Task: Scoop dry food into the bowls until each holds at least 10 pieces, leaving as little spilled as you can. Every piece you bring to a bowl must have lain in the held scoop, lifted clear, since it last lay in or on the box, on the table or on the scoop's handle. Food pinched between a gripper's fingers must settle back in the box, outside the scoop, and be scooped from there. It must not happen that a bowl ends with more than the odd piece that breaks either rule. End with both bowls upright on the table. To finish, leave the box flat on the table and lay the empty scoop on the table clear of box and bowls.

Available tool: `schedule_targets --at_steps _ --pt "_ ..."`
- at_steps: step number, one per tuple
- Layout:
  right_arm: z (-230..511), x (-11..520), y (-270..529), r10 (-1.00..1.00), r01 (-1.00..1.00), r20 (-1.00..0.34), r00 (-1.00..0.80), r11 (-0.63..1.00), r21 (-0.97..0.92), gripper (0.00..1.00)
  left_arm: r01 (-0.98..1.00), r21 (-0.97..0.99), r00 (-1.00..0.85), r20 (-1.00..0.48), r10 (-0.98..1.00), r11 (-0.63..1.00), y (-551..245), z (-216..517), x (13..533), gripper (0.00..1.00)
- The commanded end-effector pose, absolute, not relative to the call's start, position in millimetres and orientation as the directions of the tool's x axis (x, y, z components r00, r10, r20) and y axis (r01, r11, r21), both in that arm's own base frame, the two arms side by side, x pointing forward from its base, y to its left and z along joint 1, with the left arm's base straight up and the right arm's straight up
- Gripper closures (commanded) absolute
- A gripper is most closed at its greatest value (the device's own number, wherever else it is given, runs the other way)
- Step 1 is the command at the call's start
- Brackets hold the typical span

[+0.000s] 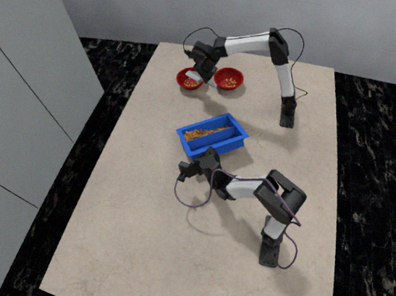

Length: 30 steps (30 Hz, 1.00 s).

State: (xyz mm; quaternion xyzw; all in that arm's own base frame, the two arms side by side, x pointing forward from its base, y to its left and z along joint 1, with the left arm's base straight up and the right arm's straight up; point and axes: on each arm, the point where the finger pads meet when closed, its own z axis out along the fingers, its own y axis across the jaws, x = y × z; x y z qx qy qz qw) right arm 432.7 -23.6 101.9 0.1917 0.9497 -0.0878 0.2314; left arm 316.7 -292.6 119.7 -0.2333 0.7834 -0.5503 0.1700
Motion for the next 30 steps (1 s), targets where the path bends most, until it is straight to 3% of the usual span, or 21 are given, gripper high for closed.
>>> schedule_targets --at_steps 1,30 --pt "119.0 441.7 -20.5 0.258 0.405 -0.591 -0.765 0.905 -0.13 1.0 -0.033 -0.97 -0.842 -0.102 -0.53 0.239 -300.0 165.6 325.2 1.0" --pt "122.4 445.9 -22.5 0.214 0.424 -0.653 -0.727 0.887 -0.181 1.0 -0.033 -0.97 -0.843 -0.102 -0.528 0.24 -296.7 165.2 325.8 1.0"
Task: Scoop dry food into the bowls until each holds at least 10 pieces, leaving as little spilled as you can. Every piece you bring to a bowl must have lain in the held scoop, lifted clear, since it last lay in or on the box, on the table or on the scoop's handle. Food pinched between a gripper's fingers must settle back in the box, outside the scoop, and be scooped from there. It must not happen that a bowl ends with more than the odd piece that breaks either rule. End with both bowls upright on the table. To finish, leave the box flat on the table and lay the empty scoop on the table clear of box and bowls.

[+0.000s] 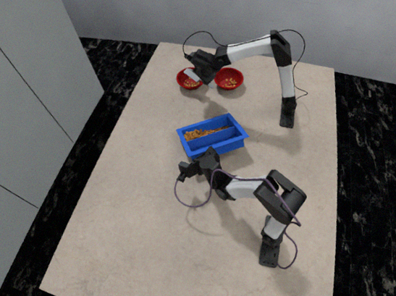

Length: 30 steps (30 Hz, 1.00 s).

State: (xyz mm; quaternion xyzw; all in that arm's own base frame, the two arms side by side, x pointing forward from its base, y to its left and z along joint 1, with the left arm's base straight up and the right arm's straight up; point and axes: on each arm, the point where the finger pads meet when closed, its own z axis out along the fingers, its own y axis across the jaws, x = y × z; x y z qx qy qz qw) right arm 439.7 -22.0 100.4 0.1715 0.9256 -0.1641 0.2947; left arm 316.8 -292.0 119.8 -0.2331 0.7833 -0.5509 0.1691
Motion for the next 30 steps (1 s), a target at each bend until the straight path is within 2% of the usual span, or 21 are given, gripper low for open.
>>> schedule_targets --at_steps 1,11,17,28,30 --pt "122 446 -23 0.214 0.424 -0.653 -0.727 0.887 -0.181 1.0 -0.033 -0.97 -0.844 -0.102 -0.527 0.24 -296 165 326 1.0" --pt "122 446 -23 0.214 0.424 -0.653 -0.727 0.887 -0.181 1.0 -0.028 -0.971 -0.848 -0.103 -0.52 0.238 -295 164 324 1.0" --pt "122 446 -23 0.214 0.424 -0.653 -0.727 0.887 -0.181 1.0 -0.104 -0.958 -0.855 -0.052 -0.516 0.268 -291 124 316 1.0" --pt "122 446 -23 0.214 0.424 -0.653 -0.726 0.887 -0.181 1.0 -0.052 -0.971 -0.849 -0.079 -0.522 0.231 -293 140 324 1.0" --pt "122 446 -23 0.214 0.424 -0.653 -0.726 0.887 -0.181 1.0 -0.095 -0.963 -0.854 -0.05 -0.518 0.25 -289 120 311 1.0"
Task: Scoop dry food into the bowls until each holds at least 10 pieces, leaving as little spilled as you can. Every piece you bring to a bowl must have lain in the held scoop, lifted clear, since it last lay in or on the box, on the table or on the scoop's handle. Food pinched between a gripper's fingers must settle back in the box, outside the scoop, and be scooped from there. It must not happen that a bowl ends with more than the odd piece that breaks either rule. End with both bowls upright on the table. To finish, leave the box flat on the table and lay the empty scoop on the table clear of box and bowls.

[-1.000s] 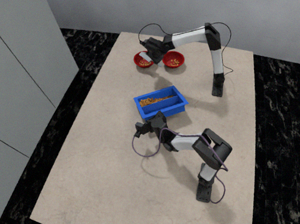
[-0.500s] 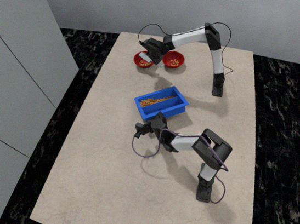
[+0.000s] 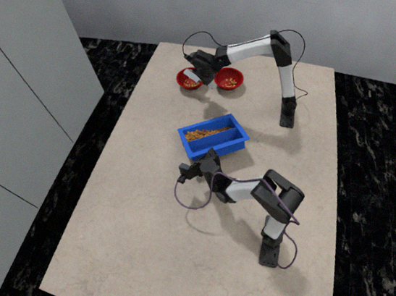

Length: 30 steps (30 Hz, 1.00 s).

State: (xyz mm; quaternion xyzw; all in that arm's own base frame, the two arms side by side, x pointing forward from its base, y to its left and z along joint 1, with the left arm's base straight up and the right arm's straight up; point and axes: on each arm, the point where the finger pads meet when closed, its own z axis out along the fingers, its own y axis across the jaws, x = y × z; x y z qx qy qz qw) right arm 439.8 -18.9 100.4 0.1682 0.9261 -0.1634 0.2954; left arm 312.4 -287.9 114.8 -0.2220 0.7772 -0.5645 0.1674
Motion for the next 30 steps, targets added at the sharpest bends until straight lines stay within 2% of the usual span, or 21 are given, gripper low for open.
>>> schedule_targets --at_steps 1,29,30 --pt "122 446 -23 0.214 0.424 -0.653 -0.726 0.887 -0.181 1.0 -0.09 -0.965 -0.85 -0.054 -0.524 0.246 -288 122 315 1.0" --pt "122 446 -23 0.214 0.424 -0.653 -0.726 0.887 -0.181 1.0 -0.077 -0.974 -0.841 -0.051 -0.538 0.212 -283 112 315 1.0" --pt "122 446 -23 0.214 0.424 -0.653 -0.726 0.887 -0.181 1.0 -0.041 -0.98 -0.831 -0.075 -0.552 0.196 -283 127 319 1.0"
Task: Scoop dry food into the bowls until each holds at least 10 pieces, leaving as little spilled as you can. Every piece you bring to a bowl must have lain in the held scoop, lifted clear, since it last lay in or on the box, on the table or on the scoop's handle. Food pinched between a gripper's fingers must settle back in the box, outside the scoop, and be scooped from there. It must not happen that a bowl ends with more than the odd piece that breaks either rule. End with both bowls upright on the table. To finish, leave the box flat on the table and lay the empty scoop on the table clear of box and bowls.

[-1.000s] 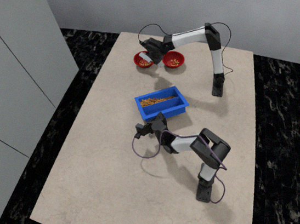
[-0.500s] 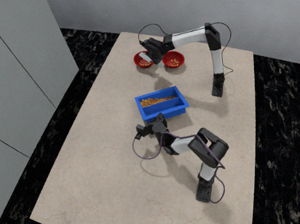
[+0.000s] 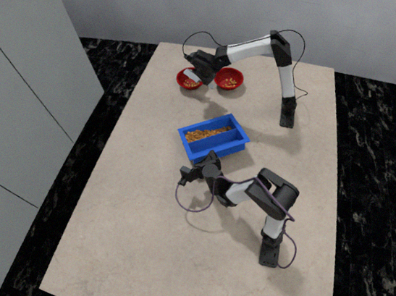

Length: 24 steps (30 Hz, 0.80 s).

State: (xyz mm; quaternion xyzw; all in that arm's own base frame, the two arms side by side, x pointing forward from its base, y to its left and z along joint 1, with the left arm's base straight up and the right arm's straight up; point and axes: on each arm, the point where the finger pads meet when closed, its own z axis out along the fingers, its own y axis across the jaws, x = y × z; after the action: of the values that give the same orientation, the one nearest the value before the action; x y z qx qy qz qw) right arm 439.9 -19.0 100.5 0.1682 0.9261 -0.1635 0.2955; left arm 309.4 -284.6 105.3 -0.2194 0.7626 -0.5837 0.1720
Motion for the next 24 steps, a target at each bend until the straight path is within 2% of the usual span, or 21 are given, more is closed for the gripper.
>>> schedule_targets --at_steps 1,9,11,13,17,21,24 --pt "122 446 -23 0.214 0.424 -0.653 -0.726 0.887 -0.181 1.0 -0.058 -0.978 -0.828 -0.066 -0.557 0.202 -278 121 315 1.0" --pt "122 446 -23 0.214 0.424 -0.653 -0.726 0.887 -0.181 1.0 -0.078 -0.976 -0.829 -0.049 -0.557 0.202 -278 106 317 1.0" --pt "122 446 -23 0.214 0.424 -0.653 -0.726 0.887 -0.181 1.0 -0.034 -0.983 -0.827 -0.075 -0.558 0.182 -280 124 322 1.0" --pt "122 446 -23 0.214 0.424 -0.653 -0.726 0.887 -0.181 1.0 -0.099 -0.973 -0.832 -0.033 -0.553 0.208 -276 99 314 1.0" --pt "122 446 -23 0.214 0.424 -0.653 -0.726 0.887 -0.181 1.0 -0.042 -0.982 -0.836 -0.066 -0.544 0.185 -284 120 313 1.0" --pt "122 446 -23 0.214 0.424 -0.653 -0.726 0.887 -0.181 1.0 -0.091 -0.976 -0.827 -0.038 -0.56 0.2 -275 99 315 1.0" --pt "122 446 -23 0.214 0.424 -0.653 -0.726 0.887 -0.181 1.0 -0.056 -0.981 -0.827 -0.057 -0.559 0.184 -278 111 319 1.0"
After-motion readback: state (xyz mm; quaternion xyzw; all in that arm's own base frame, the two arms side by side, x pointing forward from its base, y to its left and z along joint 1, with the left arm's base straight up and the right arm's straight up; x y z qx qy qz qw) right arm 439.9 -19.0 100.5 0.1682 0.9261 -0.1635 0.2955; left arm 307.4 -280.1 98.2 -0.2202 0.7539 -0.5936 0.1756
